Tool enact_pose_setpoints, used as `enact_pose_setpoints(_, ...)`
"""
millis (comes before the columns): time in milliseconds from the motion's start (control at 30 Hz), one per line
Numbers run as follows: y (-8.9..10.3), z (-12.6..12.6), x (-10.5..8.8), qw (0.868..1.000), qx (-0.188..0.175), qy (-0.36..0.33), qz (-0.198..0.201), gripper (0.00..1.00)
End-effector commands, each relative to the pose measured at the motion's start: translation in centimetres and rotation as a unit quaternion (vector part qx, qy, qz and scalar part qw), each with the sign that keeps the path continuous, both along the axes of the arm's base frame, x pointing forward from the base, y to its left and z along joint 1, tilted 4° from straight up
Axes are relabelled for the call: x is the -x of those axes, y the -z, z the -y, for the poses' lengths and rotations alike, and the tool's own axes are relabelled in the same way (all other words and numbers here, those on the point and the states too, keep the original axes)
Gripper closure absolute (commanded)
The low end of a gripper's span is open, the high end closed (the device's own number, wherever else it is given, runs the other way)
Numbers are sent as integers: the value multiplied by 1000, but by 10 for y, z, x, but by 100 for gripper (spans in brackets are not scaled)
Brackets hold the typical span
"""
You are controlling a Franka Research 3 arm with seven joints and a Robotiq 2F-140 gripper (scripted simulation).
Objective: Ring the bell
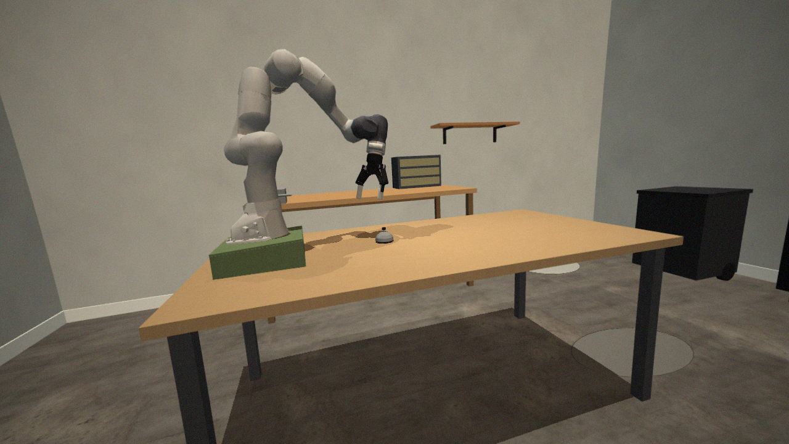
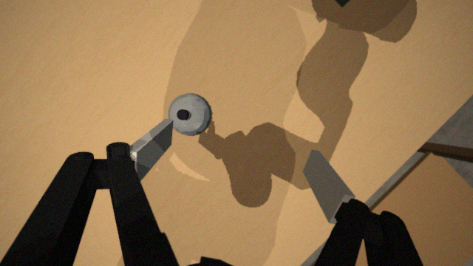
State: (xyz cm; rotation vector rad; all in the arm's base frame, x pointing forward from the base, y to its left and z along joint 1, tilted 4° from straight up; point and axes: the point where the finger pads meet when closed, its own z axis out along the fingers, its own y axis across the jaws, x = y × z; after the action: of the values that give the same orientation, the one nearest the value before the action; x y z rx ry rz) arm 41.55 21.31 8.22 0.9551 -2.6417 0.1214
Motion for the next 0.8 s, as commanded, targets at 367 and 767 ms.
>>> enact_pose_setpoints(367,20,34,-33,979,-19,184,83,0)
enact_pose_setpoints(767,33,75,-47,942,-31,311,125,0)
